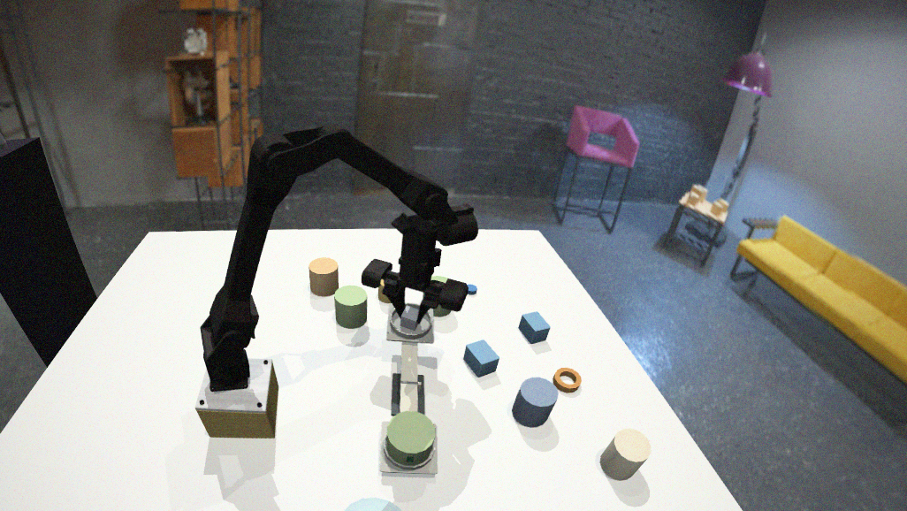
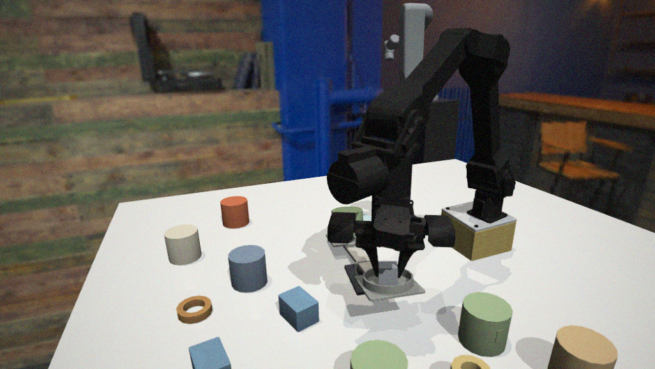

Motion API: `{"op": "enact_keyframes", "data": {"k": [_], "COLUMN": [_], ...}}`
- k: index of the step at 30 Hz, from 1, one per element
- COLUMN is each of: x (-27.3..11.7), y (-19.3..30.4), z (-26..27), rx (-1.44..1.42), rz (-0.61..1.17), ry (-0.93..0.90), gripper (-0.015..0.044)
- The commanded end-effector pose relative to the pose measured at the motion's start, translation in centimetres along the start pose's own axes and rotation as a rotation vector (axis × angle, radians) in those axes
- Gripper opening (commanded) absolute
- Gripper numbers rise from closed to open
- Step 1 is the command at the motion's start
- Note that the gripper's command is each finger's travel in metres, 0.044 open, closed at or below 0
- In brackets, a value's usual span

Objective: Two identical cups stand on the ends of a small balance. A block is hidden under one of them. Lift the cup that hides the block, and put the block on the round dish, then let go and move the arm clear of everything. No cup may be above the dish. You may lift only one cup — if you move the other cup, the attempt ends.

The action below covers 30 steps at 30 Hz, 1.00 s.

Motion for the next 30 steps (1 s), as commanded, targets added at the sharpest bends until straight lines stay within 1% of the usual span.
{"op": "enact_keyframes", "data": {"k": [1,15,20,30], "x": [-1.6,-9.1,-9.1,-7.4], "y": [-0.2,0.0,0.3,6.1], "z": [-0.2,0.0,-0.3,-4.0], "rx": [-0.005,-0.005,-0.005,-0.005], "rz": [-0.006,-0.006,-0.005,0.003], "ry": [0.005,0.005,0.005,0.010], "gripper": [0.0000,0.0000,0.0000,0.0000]}}
Point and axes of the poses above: the point midway between the two fingers, 35 mm back from their tips, its own x axis out along the fingers, its own z axis across the jaws, y = z × x, the point moved 3 cm from there along -x, back along the fingers, and after that the axes turned 10 degrees about -x, right-handed, at the moved point
